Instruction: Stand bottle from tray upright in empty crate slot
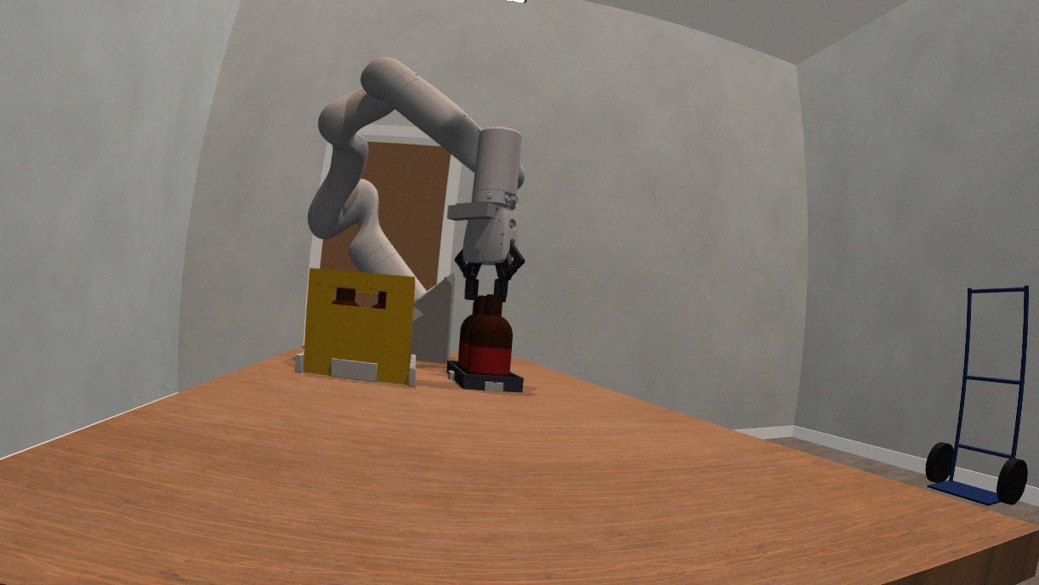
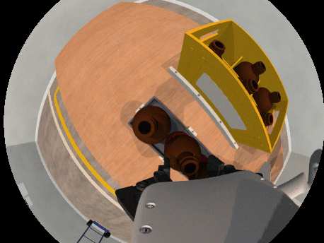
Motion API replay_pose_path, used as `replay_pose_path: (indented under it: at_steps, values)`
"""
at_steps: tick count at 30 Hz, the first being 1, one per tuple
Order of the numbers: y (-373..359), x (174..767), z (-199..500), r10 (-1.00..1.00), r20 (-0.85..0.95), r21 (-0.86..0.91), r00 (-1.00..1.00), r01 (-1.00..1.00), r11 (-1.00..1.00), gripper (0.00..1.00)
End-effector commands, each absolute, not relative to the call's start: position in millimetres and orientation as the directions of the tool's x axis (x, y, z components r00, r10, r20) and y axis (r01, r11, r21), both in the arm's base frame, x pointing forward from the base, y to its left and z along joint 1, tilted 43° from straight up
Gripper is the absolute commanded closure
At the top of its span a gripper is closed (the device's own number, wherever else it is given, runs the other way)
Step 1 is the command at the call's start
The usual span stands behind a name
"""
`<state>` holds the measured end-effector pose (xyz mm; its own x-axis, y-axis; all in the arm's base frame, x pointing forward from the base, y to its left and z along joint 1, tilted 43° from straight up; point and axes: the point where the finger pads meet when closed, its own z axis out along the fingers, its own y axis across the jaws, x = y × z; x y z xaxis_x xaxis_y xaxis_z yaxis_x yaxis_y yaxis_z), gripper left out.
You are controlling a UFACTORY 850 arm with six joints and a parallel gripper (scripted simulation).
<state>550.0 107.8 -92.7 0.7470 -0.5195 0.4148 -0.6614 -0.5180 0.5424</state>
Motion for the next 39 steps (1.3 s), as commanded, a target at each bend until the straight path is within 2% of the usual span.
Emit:
replay_pose_path:
  at_steps: [1,35,36,39]
  values:
    - [106.0,550.6,-94.9,-0.519,0.416,0.541,0.747,-0.662,-0.519,0.35]
    - [99.6,550.0,-101.8,-0.519,0.416,0.541,0.747,-0.662,-0.519,0.35]
    - [99.6,550.0,-101.8,-0.519,0.416,0.541,0.747,-0.662,-0.519,1.00]
    - [99.6,550.0,-101.8,-0.519,0.416,0.541,0.747,-0.662,-0.519,1.00]
